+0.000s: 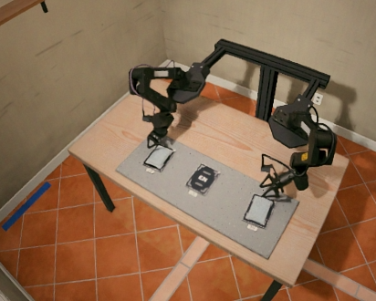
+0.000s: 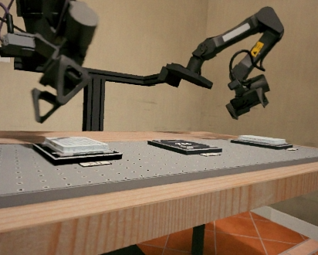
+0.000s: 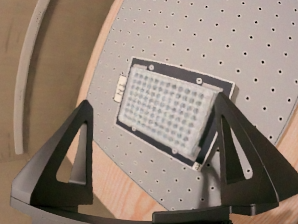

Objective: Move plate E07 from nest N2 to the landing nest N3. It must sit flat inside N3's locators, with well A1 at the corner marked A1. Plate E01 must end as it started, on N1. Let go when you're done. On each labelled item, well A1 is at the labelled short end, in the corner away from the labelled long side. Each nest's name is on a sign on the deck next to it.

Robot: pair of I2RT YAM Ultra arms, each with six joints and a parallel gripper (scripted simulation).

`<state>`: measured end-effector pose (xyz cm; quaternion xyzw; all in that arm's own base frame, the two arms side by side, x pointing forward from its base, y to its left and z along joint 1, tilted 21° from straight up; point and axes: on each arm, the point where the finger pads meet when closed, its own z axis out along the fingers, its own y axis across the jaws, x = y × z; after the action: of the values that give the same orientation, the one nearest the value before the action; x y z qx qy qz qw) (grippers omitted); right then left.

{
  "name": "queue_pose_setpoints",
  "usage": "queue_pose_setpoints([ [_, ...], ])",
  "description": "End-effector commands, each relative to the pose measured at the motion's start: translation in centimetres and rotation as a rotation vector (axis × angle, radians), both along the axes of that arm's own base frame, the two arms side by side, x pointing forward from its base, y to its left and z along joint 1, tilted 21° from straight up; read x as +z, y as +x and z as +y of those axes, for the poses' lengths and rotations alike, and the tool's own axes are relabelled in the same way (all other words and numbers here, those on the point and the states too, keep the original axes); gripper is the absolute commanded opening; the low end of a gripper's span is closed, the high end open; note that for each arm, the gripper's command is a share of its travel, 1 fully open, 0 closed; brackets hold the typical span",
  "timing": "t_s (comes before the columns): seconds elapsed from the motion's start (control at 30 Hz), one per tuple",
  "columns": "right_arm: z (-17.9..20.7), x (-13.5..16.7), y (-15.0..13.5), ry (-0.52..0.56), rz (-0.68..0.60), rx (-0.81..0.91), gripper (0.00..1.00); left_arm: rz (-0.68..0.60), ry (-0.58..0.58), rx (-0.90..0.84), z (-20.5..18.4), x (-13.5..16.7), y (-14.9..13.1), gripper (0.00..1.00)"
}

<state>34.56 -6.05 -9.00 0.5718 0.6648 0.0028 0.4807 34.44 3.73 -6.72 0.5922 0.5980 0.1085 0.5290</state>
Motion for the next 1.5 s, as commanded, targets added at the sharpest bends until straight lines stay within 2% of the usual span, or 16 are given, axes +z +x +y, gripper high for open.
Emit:
queue_pose_setpoints([
  [0.0,2.5,0.1,0.2,-0.019,-0.137,-0.121,1.00,-0.014,-0.021,-0.035,-1.7,-0.3,-0.9,1.00],
  [0.2,6.6,-1.4,-1.4,-0.012,-0.229,-0.096,1.00,-0.010,-0.025,-0.043,-2.0,-0.4,-1.1,1.00],
  [0.4,8.2,-1.9,-1.8,-0.014,-0.229,-0.049,1.00,0.002,-0.031,-0.043,-2.1,-0.6,-1.2,1.00],
  [0.93,8.3,-1.9,-1.7,-0.012,-0.230,-0.047,1.00,-0.013,-0.015,-0.031,-1.5,-0.3,-0.7,1.00],
  [1.13,8.3,-1.9,-1.7,-0.012,-0.230,-0.047,1.00,0.024,-0.021,0.021,-1.4,-0.5,0.0,1.00],
  [1.27,8.3,-2.4,-1.6,-0.061,-0.133,0.001,1.00,0.094,-0.045,0.075,-3.4,-0.5,1.1,1.00],
  [1.47,8.5,-3.4,0.0,-0.175,0.100,0.142,1.00,0.143,-0.084,0.063,-10.3,0.8,2.6,1.00],
])
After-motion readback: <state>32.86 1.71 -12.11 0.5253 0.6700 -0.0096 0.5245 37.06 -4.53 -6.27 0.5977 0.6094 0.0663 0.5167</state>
